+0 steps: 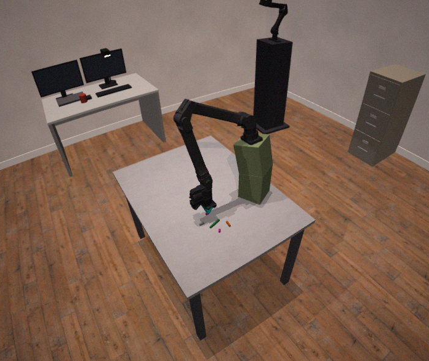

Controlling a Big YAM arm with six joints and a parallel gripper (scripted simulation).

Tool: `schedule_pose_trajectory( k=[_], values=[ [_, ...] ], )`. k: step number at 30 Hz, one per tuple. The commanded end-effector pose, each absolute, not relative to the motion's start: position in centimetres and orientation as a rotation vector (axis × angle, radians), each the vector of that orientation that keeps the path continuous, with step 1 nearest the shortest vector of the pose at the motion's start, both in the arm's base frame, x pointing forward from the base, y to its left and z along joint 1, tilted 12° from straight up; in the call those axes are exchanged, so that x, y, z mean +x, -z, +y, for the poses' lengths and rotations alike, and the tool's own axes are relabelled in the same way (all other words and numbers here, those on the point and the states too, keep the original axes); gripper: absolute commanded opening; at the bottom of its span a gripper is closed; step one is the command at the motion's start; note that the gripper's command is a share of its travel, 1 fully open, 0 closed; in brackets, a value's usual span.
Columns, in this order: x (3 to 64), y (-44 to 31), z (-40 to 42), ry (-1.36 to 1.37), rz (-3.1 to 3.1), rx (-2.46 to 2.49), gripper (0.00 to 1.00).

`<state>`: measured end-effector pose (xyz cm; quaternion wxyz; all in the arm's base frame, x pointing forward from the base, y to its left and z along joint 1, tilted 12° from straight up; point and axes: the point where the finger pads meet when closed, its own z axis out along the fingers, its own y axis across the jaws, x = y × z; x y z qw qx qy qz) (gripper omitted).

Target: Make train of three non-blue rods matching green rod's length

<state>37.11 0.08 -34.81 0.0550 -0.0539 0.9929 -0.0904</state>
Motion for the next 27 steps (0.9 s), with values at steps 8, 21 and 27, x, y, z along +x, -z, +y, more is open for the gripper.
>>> schedule_pose_trajectory(
  k=[8, 21, 27],
  values=[
    [35.87, 35.47, 0.68, 0.275, 3.024, -0.183, 0.05],
    [35.87, 35.47, 0.68, 0.275, 3.024, -0.183, 0.05],
    [36.17, 35.55, 0.7, 0.275, 3.02, -0.184, 0.05]
  ],
)
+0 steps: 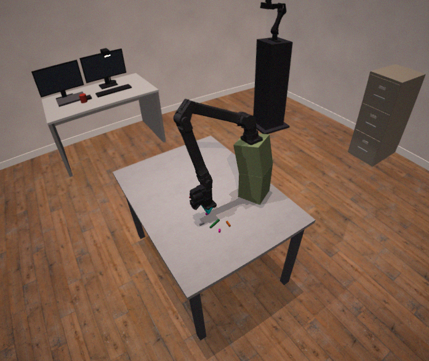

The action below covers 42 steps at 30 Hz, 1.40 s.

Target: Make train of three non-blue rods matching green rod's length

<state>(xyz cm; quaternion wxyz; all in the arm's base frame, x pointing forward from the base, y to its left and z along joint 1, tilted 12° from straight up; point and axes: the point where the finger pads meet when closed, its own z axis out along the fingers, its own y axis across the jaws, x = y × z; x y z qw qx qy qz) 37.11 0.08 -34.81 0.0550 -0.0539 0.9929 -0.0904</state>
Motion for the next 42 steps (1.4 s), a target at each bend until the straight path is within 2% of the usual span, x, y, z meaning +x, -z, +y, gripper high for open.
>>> schedule_pose_trajectory(
  k=[1, 42],
  values=[
    [36.35, 35.59, 0.71, 0.274, 3.017, -0.185, 0.05],
    [36.63, 36.57, -0.14, 0.276, 3.017, -0.175, 0.05]
  ],
)
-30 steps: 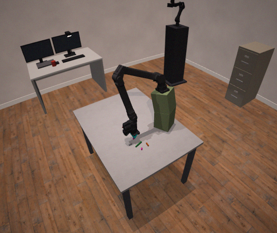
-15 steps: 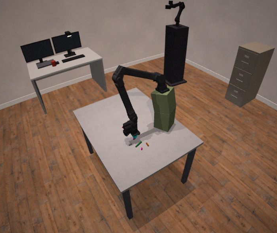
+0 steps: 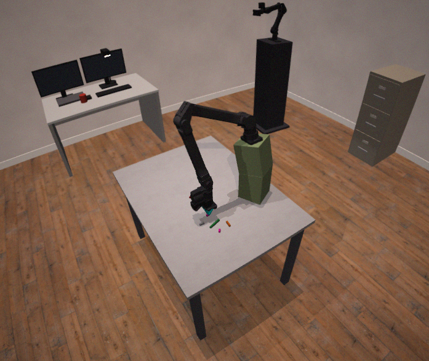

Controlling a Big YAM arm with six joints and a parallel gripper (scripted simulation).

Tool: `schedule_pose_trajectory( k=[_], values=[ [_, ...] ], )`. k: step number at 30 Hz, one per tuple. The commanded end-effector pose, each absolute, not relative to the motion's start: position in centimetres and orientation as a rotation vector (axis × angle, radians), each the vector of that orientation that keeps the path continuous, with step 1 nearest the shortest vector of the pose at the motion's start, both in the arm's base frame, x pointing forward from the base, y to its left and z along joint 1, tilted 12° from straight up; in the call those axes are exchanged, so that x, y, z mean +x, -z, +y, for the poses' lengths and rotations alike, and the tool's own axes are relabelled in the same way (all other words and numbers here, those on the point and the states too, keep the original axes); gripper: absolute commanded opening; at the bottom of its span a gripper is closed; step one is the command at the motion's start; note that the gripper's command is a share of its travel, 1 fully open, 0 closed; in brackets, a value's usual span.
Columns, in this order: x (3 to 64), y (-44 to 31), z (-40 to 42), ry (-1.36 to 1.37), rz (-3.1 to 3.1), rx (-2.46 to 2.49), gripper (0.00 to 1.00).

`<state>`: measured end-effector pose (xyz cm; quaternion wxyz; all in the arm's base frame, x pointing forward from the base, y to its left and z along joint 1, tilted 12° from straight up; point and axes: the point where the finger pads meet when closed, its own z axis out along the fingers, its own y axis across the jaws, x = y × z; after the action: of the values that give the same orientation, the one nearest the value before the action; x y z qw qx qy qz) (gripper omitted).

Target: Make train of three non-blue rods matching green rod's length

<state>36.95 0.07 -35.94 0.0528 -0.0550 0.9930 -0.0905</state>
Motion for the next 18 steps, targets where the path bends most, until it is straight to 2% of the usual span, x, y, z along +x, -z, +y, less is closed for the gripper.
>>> schedule_pose_trajectory(
  k=[1, 15, 16, 18],
  values=[
    [36.63, 36.57, -0.14, 0.276, 3.017, -0.175, 0.05],
    [36.63, 36.57, -0.14, 0.276, 3.017, -0.175, 0.05],
    [36.63, 36.57, -0.14, 0.276, 3.017, -0.175, 0.08],
    [36.63, 36.57, -0.14, 0.276, 3.017, -0.174, 0.08]
  ],
)
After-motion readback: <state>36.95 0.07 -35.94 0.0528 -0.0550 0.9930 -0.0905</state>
